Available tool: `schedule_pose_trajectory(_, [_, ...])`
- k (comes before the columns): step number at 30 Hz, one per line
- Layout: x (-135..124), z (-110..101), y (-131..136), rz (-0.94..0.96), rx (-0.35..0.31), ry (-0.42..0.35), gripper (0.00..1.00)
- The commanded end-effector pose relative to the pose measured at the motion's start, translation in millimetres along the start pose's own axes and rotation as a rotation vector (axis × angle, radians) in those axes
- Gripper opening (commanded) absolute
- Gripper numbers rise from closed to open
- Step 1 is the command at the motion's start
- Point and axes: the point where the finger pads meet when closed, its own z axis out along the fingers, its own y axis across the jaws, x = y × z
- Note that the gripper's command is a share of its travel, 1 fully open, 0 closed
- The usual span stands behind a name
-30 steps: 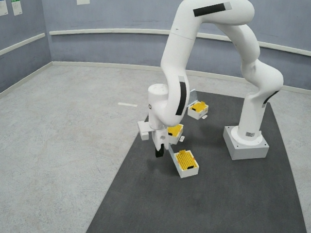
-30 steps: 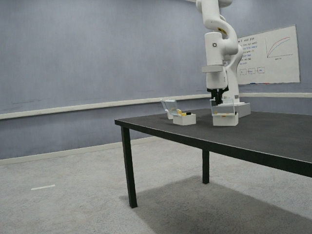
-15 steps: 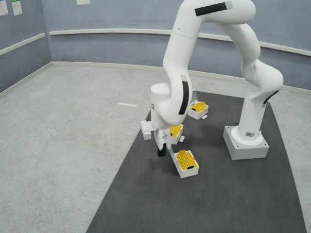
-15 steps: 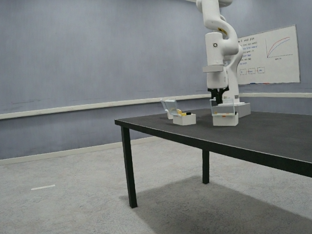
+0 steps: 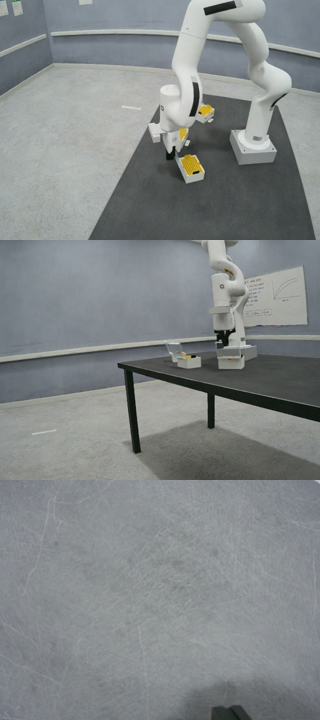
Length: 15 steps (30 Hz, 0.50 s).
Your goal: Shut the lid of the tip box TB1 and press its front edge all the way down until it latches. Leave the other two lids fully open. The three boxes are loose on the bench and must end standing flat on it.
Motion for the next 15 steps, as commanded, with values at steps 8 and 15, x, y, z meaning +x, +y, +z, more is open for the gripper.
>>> schedule_pose_trajectory(8, [-12, -3, 0, 0.0, 0.0, 0.002, 0.0])
schedule_pose_trajectory(15, [-22, -4, 0, 0.0, 0.0, 0.002, 0.0])
